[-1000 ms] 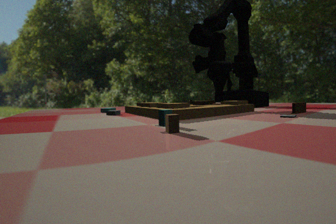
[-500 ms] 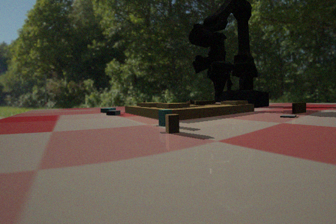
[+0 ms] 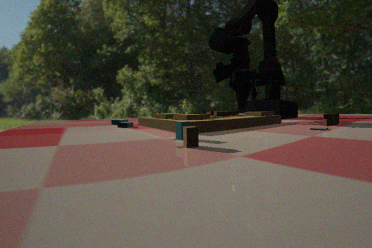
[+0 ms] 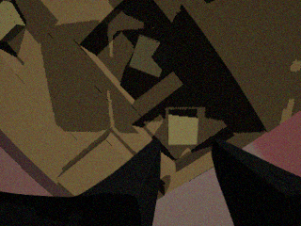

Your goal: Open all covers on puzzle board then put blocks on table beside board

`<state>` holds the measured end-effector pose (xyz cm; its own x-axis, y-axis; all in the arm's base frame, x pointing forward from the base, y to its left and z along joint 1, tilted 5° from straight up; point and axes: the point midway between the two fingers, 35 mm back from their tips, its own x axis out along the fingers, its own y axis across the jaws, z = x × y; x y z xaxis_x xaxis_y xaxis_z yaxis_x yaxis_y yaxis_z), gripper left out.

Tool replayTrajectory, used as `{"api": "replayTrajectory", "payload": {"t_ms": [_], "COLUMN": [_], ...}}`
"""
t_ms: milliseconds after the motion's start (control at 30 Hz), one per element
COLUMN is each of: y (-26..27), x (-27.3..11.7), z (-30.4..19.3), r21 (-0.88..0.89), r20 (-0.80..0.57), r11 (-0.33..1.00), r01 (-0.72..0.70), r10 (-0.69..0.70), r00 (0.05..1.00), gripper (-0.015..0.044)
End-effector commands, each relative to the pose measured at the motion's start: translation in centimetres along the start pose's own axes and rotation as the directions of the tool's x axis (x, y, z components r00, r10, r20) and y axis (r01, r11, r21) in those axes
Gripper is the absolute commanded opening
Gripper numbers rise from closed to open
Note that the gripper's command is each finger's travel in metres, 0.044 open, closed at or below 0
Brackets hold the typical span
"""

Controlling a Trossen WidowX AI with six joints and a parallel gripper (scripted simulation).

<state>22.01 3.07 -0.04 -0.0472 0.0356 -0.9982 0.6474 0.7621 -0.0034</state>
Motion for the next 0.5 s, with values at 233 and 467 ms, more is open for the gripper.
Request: {"api": "replayTrajectory", "payload": {"t_ms": [233, 467], "y": [-0.1, -0.1], "x": [1.2, 1.8], "z": [-0.1, -0.1], "r21": [-0.004, -0.004], "r20": [-0.002, -0.003], "r11": [1.000, 1.000], "r01": [0.005, 0.005], "r10": [-0.005, -0.005], "r00": [1.000, 1.000], "gripper": [0.0144, 0.0144]}}
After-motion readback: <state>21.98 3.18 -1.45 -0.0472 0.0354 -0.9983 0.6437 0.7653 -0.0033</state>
